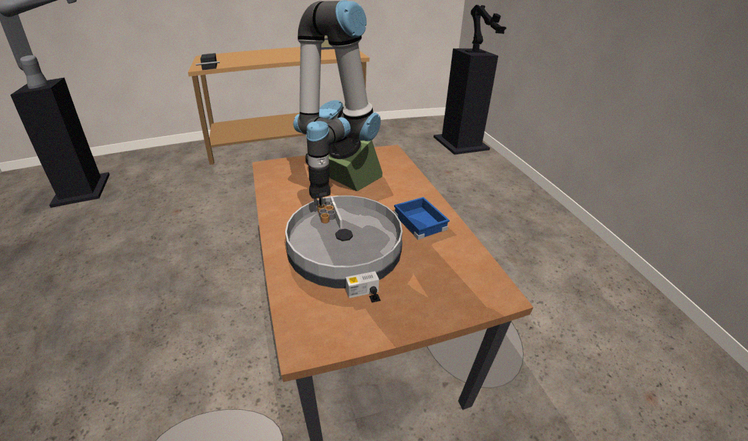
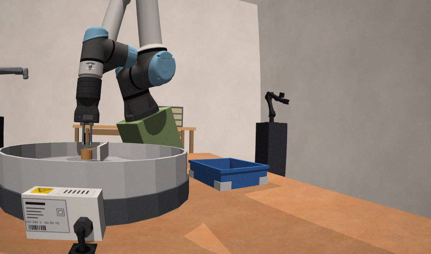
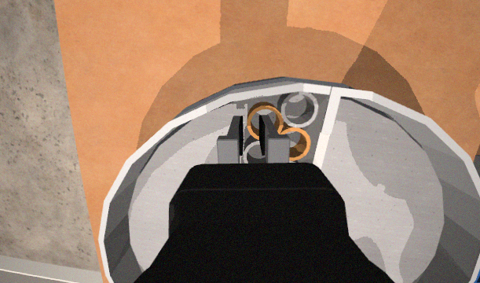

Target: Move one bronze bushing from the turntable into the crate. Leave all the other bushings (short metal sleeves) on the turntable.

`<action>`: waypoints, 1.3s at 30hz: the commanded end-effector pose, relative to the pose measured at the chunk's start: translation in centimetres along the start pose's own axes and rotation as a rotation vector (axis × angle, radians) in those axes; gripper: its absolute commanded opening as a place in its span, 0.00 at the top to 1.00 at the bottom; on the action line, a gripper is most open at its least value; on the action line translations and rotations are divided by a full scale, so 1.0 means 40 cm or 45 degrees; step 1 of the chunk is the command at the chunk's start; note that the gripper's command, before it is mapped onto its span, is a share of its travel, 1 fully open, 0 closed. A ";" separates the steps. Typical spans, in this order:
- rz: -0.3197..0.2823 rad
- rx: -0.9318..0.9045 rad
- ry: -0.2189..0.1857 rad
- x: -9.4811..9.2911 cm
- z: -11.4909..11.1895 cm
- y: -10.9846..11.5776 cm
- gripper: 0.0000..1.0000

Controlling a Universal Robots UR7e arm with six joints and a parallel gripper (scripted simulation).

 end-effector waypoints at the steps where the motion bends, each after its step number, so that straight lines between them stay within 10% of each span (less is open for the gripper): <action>1: 0.003 -0.002 0.006 -0.003 0.005 -0.004 0.60; 39: -0.001 0.000 -0.001 -0.018 -0.001 0.001 0.60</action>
Point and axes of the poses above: the point where the finger pads meet when closed, its own x axis back along the fingers, its own z axis across the jaws, y = z × x, the point moved 4 cm from there along x, back along the fingers, and after that the axes turned 9 degrees about x, right-handed, at the moved point
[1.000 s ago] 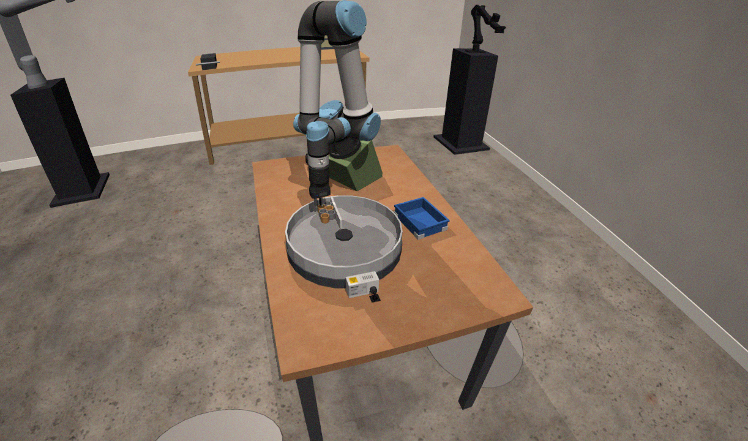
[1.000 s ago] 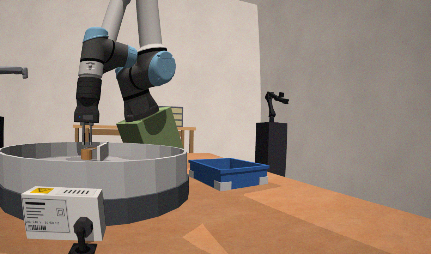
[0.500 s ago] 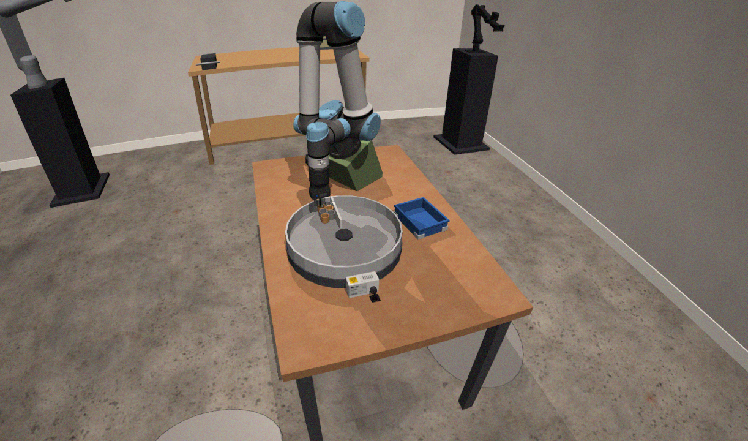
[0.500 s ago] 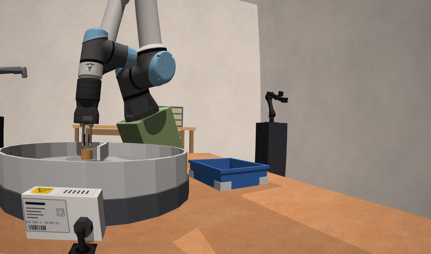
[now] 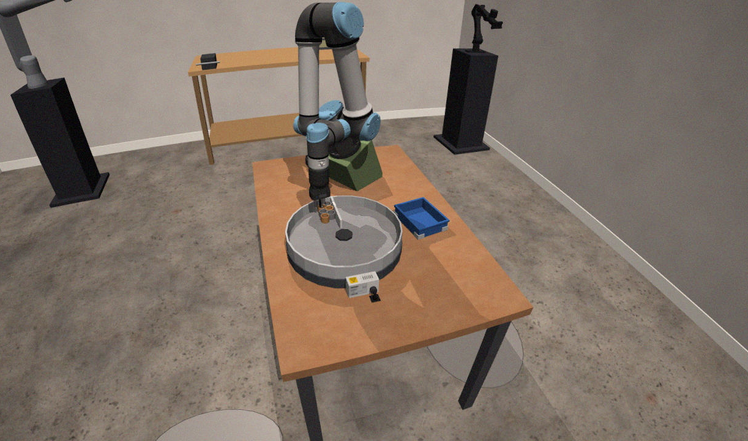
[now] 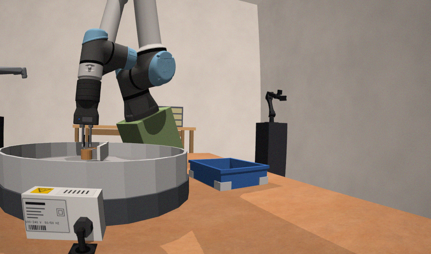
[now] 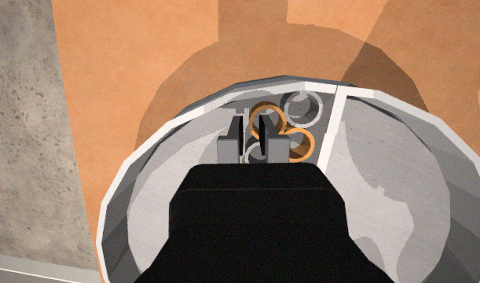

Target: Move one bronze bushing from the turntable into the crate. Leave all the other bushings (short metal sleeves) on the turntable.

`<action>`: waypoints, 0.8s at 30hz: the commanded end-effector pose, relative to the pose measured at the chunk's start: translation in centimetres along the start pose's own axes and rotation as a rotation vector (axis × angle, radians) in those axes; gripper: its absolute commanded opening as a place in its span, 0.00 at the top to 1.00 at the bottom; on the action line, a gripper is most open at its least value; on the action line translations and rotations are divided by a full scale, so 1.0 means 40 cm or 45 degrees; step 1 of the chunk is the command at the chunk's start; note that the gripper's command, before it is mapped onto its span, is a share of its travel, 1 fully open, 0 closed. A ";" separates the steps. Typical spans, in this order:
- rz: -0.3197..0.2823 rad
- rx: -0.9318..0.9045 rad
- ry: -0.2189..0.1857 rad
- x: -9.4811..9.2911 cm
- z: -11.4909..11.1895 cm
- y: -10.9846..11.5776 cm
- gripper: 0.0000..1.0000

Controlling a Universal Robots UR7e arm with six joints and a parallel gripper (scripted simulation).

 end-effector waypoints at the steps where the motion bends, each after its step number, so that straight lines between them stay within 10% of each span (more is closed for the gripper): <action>1: 0.001 -0.001 0.003 -0.003 0.003 -0.002 0.60; 24: -0.002 0.000 -0.004 -0.017 -0.002 0.001 0.60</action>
Point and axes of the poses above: the point where the finger pads meet when closed, its own x axis back along the fingers, its own z axis across the jaws, y = z × x, the point moved 4 cm from there along x, back along the fingers, and after that the axes turned 9 degrees about x, right-handed, at the moved point
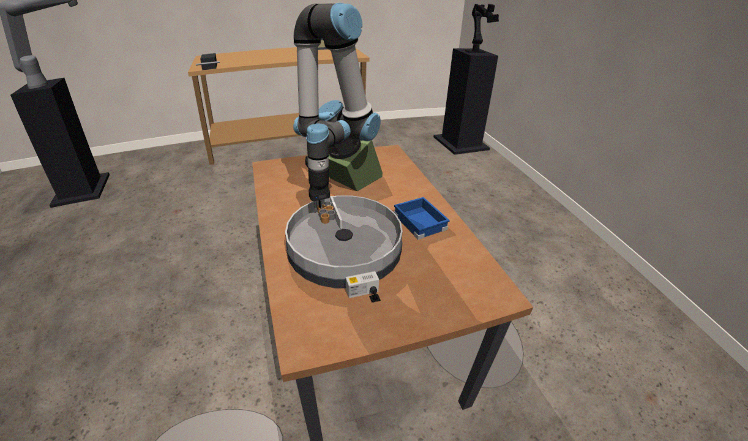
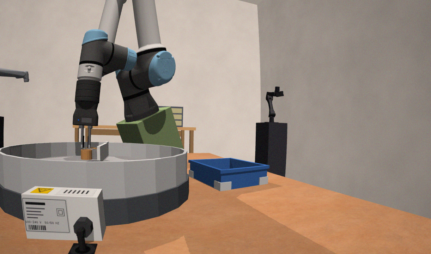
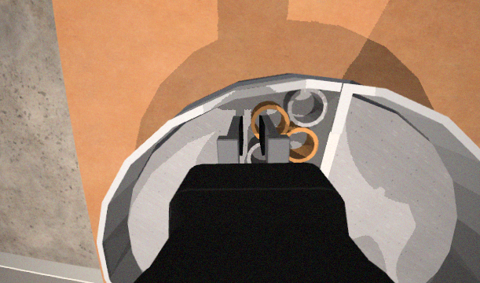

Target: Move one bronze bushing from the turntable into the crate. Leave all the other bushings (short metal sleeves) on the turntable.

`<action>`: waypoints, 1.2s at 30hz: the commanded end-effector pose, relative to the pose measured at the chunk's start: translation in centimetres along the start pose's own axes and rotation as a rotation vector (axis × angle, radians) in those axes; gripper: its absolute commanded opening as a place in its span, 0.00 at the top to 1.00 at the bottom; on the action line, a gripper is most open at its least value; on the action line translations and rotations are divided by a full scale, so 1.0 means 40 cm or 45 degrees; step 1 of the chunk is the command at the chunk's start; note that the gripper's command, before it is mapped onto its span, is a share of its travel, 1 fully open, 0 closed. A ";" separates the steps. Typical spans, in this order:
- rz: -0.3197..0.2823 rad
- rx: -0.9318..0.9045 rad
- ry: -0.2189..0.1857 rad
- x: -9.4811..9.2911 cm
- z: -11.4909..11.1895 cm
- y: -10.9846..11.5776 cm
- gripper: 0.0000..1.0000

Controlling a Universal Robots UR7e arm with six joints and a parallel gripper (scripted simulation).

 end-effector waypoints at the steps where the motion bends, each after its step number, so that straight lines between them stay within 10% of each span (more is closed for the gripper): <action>1: 0.002 0.000 0.006 -0.010 0.004 -0.002 0.60; 36: -0.014 -0.002 -0.033 -0.011 -0.015 0.006 0.60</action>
Point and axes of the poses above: the point where the finger pads meet when closed, its own x axis back along the fingers, its own z axis across the jaws, y = z × x, the point moved 4 cm from there along x, back along the fingers, and after that the axes turned 9 degrees about x, right-handed, at the moved point
